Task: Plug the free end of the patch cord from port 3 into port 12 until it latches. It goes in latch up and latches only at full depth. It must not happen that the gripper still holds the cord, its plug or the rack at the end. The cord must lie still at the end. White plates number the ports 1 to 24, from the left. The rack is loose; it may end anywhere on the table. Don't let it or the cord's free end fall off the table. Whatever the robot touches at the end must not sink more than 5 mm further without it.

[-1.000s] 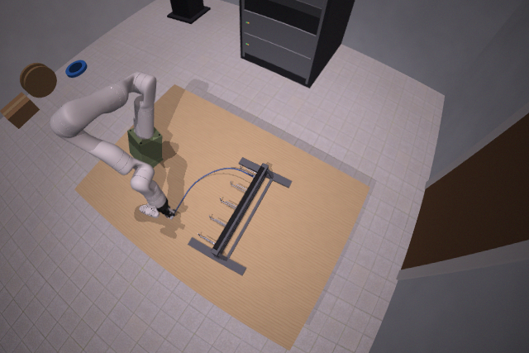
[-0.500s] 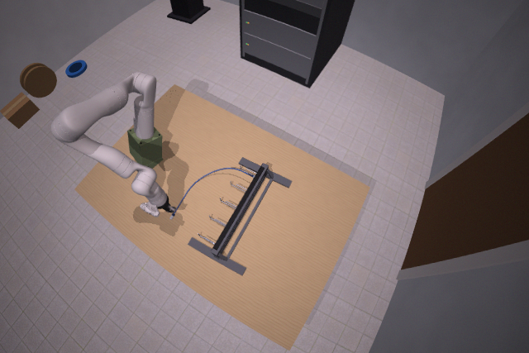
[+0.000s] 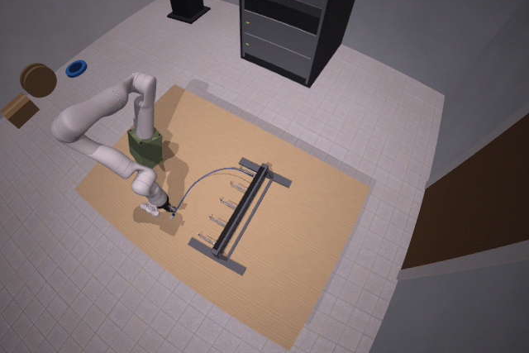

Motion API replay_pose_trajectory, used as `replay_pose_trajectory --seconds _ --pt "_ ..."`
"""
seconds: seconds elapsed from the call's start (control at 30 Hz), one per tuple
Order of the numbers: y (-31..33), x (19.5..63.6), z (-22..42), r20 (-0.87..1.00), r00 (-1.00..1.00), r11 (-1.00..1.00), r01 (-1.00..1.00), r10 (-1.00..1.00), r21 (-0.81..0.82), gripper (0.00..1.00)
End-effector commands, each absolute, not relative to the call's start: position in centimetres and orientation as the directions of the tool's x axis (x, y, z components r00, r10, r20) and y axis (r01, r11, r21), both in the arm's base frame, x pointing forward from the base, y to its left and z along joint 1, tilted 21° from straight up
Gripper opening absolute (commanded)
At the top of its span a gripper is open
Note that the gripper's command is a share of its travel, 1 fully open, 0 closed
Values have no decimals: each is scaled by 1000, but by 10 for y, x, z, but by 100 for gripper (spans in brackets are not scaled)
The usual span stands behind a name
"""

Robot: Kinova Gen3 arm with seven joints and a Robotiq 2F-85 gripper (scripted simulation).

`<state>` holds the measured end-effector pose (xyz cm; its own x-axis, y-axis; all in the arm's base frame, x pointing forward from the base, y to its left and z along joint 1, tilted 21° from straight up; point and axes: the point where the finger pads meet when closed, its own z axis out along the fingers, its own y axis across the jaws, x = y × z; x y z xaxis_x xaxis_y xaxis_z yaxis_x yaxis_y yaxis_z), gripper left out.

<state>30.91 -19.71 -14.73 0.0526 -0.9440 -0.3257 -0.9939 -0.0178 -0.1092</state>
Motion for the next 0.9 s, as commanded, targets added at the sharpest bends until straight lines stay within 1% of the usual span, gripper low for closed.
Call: replay_pose_trajectory --seconds 0.0,0.87 --pt "-198 308 -147 -330 49 -15 -994 -943 -105 0" --pt "-196 308 -146 -338 48 -13 -994 -940 -105 0"
